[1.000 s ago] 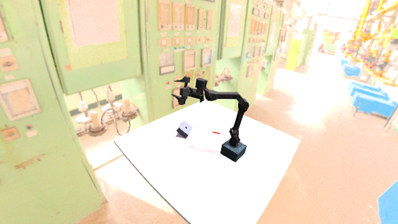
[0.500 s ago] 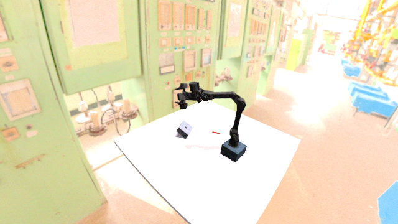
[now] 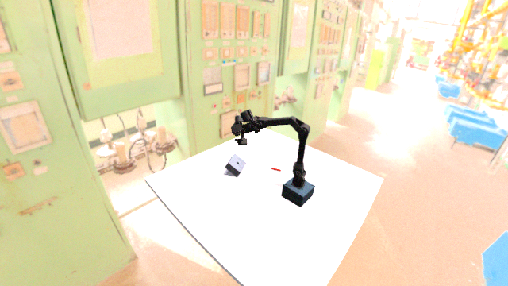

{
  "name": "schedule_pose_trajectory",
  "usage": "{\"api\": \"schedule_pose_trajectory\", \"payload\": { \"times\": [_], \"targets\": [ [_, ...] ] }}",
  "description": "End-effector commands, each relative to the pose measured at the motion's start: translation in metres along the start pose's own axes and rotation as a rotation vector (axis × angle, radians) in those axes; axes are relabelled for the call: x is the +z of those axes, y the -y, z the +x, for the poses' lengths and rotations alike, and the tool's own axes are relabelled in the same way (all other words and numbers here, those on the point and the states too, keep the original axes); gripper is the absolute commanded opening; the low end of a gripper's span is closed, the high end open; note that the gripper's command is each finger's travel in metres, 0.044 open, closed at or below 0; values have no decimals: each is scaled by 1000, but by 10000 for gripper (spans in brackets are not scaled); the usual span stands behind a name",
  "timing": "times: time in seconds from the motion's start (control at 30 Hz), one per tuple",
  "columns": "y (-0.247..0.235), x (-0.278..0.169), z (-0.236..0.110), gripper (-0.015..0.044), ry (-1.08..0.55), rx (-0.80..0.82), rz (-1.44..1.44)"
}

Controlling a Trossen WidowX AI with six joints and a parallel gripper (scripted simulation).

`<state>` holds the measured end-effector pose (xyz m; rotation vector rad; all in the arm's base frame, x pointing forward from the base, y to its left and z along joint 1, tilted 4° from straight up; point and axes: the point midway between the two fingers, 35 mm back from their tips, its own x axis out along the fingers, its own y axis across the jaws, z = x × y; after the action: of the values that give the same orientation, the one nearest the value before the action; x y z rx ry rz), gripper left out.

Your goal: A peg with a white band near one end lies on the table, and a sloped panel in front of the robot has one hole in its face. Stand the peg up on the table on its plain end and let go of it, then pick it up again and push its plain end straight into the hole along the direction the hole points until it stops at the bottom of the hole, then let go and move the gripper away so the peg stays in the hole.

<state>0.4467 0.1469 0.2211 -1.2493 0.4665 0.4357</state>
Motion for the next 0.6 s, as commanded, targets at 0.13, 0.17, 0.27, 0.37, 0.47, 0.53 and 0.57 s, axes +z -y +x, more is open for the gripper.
{"api": "schedule_pose_trajectory", "payload": {
  "times": [0.13,0.17,0.27,0.37,0.47,0.53,0.57],
  "targets": [
    [-28,-70,24,440,-153,150,103],
    [-32,-79,26,440,-172,168,118],
    [-44,-106,31,440,-231,223,165],
    [-56,-132,33,440,-288,278,215],
    [-69,-157,33,440,-346,333,269],
    [-78,-174,32,440,-383,369,307],
    [-82,-182,32,440,-402,387,326]
  ]
}}
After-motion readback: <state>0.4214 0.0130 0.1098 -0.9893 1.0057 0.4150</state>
